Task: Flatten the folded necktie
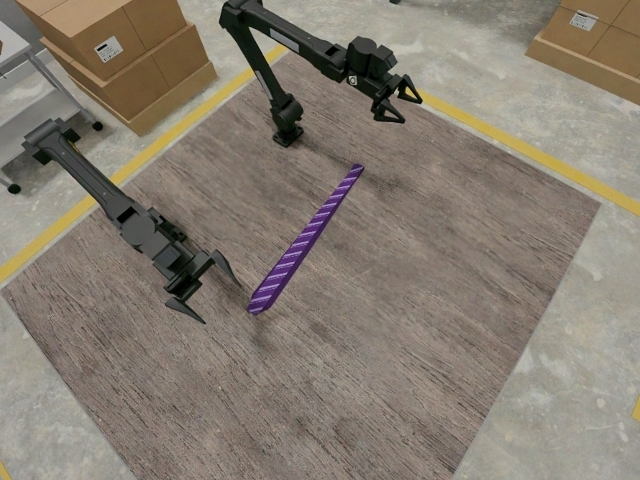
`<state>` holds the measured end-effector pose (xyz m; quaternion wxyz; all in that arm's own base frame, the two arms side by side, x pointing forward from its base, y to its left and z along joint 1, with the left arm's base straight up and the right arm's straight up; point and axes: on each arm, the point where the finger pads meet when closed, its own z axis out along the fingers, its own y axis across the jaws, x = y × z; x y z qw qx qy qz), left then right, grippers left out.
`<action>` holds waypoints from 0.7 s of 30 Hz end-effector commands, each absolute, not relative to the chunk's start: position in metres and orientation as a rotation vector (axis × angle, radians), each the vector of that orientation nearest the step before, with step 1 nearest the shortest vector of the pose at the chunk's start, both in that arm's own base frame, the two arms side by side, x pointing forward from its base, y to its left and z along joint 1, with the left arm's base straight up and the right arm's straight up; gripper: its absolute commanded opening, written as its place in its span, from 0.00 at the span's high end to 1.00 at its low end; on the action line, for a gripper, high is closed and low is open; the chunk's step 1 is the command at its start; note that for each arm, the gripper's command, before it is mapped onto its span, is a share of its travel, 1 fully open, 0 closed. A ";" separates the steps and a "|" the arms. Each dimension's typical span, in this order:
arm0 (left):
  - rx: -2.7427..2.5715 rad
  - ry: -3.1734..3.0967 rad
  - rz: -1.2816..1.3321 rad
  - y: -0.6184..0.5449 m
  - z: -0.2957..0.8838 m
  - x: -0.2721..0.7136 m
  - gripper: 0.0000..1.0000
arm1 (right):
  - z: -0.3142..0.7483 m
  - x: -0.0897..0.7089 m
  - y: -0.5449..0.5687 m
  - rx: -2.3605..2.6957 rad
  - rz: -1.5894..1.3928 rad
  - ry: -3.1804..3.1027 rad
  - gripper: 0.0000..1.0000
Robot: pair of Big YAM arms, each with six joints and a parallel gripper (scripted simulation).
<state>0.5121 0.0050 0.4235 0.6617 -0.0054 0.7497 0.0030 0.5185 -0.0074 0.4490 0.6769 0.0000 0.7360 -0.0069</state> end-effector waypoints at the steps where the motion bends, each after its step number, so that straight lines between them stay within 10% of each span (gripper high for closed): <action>1: -0.003 1.619 0.003 0.001 0.467 0.516 0.10 | 0.481 0.521 0.000 0.000 0.001 1.591 0.00; 21: -0.025 1.767 0.010 0.007 0.394 0.484 0.28 | 0.481 0.521 0.000 0.000 0.001 1.591 0.00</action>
